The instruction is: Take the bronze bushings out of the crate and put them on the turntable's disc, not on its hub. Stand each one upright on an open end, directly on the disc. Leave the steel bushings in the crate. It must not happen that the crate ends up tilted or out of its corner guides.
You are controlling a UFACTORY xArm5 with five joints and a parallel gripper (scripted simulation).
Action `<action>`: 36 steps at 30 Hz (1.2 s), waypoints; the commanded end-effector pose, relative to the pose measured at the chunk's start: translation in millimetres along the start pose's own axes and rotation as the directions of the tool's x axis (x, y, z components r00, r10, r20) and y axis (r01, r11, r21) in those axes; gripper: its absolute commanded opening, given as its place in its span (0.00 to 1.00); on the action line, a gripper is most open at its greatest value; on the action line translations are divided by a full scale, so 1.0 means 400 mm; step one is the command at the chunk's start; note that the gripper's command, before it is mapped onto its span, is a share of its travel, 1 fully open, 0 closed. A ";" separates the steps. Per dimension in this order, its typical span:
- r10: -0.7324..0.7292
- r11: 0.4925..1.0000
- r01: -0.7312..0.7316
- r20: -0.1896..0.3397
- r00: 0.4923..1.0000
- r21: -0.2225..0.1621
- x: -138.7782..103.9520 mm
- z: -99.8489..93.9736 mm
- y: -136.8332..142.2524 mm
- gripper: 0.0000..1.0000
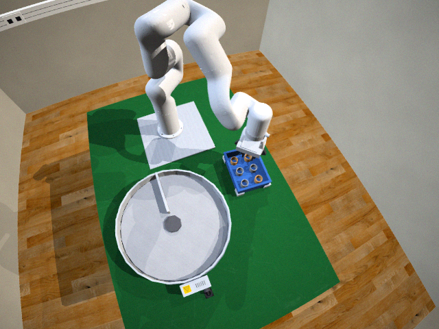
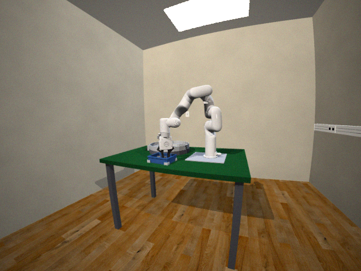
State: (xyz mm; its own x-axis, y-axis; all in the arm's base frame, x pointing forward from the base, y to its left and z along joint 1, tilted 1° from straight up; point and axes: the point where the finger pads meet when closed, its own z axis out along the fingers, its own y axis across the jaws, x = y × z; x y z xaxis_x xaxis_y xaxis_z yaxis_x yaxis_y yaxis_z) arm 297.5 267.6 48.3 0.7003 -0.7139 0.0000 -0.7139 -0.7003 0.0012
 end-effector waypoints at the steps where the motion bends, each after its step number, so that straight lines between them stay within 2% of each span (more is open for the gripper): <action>1: 0.000 1.000 0.000 0.000 1.000 0.004 0.000 0.002 -0.004 0.41; 19: 0.000 1.000 0.000 0.000 1.000 0.004 0.000 0.008 -0.004 0.41; 36: 0.000 1.000 0.000 0.000 1.000 0.004 0.001 0.060 -0.003 0.41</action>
State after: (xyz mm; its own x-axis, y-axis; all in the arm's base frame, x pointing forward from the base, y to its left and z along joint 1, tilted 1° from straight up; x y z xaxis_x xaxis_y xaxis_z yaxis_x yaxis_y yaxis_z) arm 297.5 267.2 25.8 0.7003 -0.7139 0.0000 -0.7139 -0.7003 0.0011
